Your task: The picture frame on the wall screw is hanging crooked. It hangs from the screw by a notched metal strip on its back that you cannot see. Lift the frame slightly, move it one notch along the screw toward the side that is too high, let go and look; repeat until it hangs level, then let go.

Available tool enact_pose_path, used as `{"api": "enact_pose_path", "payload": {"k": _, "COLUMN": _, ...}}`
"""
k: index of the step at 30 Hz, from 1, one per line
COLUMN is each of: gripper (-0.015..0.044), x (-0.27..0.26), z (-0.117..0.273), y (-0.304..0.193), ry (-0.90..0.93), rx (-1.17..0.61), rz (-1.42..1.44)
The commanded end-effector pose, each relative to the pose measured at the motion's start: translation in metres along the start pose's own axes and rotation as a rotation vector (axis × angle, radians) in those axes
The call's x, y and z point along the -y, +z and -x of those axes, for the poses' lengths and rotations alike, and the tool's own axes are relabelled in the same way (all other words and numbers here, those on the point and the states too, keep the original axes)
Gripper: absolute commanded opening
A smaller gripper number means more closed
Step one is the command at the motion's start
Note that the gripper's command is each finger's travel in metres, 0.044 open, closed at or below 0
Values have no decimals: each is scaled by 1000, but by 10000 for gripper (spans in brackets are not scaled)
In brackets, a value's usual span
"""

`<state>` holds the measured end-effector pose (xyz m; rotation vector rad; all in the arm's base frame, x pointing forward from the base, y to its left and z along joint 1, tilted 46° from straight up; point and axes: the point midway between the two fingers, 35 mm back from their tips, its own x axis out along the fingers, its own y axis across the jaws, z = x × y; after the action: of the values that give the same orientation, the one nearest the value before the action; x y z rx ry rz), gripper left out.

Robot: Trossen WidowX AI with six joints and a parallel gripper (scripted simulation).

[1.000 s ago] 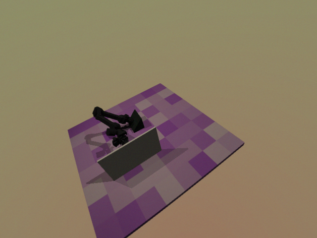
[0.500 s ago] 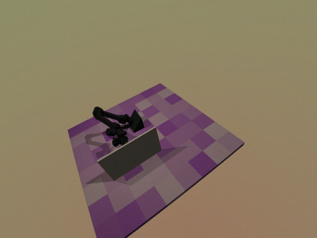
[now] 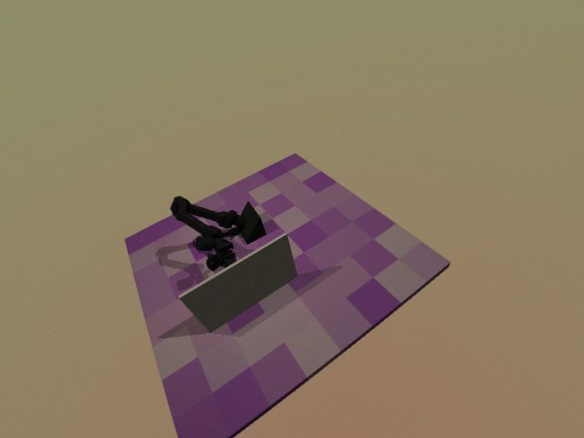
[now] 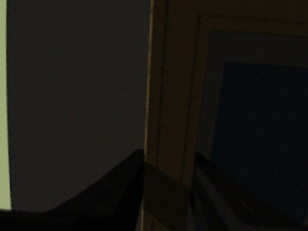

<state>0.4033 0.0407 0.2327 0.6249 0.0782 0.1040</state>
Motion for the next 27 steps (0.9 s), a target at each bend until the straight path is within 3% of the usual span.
{"api": "enact_pose_path", "payload": {"k": 1, "gripper": 0, "x": -5, "z": 0, "y": 0, "ry": 23, "rx": -1, "rz": -3}}
{"api": "enact_pose_path", "payload": {"k": 27, "gripper": 0, "x": 2, "z": 0, "y": 0, "ry": 9, "rx": -1, "rz": -5}}
